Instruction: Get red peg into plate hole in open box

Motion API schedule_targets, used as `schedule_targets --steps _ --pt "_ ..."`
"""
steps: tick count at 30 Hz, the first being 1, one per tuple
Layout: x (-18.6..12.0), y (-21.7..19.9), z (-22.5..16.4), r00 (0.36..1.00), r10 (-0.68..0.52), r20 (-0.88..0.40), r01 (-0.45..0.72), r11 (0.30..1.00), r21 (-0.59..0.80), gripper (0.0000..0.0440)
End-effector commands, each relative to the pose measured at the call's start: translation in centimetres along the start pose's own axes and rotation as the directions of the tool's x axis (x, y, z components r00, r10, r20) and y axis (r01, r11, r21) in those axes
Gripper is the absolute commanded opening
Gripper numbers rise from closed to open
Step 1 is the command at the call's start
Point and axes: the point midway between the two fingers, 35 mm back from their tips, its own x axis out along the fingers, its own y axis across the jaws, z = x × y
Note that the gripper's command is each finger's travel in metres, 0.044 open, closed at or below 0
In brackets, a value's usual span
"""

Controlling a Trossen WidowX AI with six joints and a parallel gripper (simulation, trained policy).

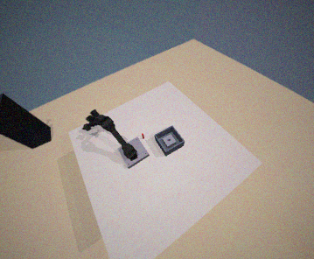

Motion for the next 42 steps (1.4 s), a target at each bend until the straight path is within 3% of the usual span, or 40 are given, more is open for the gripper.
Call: schedule_targets --steps 1,3,10,19,29,42 --pt "-0.4 -0.2 0.2 1.000 -0.020 0.000 0.020 1.000 0.007 0.0417" --pt "-1.3 -0.9 0.5 0.998 -0.066 -0.001 0.066 0.997 0.034 0.0440" --pt "-5.9 -3.8 1.3 0.972 -0.233 -0.023 0.232 0.952 0.200 0.0440" --pt "-12.1 -7.0 0.6 0.913 -0.400 -0.086 0.396 0.813 0.427 0.0440" --pt "-19.3 -9.0 -1.0 0.819 -0.545 -0.182 0.520 0.568 0.638 0.0440" --pt "-28.5 -9.3 -3.8 0.676 -0.659 -0.330 0.554 0.160 0.817 0.0440"
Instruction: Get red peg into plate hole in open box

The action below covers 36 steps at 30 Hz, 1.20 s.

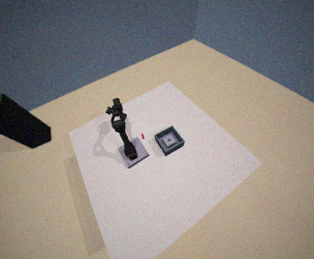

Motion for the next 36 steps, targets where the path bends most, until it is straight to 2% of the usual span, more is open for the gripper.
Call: schedule_targets --steps 1,9,17,26,36 --pt "-1.8 -2.2 0.4 0.998 -0.069 0.012 0.067 0.991 0.119 0.0440" --pt "-5.6 -6.5 0.6 0.980 -0.200 0.008 0.184 0.916 0.357 0.0440" --pt "-9.4 -10.4 -0.1 0.948 -0.318 -0.024 0.274 0.772 0.574 0.0440" --pt "-13.5 -14.3 -1.9 0.900 -0.426 -0.092 0.336 0.541 0.771 0.0440" --pt "-17.3 -18.1 -5.4 0.838 -0.506 -0.203 0.356 0.226 0.907 0.0440"
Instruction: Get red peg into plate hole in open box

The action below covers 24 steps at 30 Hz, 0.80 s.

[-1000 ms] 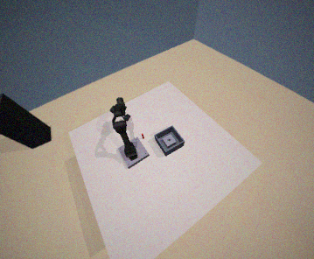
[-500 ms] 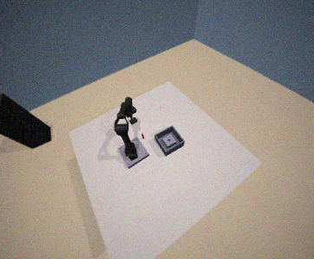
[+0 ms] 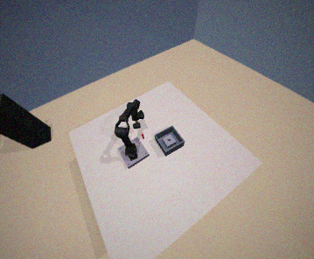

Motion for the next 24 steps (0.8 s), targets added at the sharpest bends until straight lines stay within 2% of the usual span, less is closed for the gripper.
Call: schedule_targets --steps 1,11,24 --pt "-0.2 -2.4 0.9 0.998 -0.061 0.011 0.059 0.991 0.124 0.0440" --pt "0.6 -7.0 2.1 0.986 -0.169 0.008 0.156 0.924 0.349 0.0440" --pt "5.2 -9.3 3.3 0.977 -0.207 0.052 0.165 0.886 0.433 0.0440"
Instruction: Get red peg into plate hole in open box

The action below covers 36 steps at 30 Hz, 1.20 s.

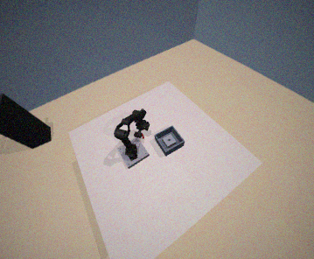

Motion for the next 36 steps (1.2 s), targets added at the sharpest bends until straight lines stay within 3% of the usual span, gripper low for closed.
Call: schedule_targets --steps 1,6,8,24,36 --pt "1.7 0.0 0.4 1.000 0.003 0.025 -0.004 1.000 0.018 0.0440" --pt "3.6 0.2 0.9 0.999 0.015 0.049 -0.016 1.000 0.017 0.0436" --pt "4.3 0.2 1.0 0.999 0.012 0.053 -0.012 1.000 0.014 0.0412" --pt "6.8 -0.7 1.3 0.995 -0.084 0.047 0.083 0.996 0.027 0.0010" --pt "2.1 0.1 3.3 0.989 -0.047 0.143 0.046 0.999 0.008 0.0000"
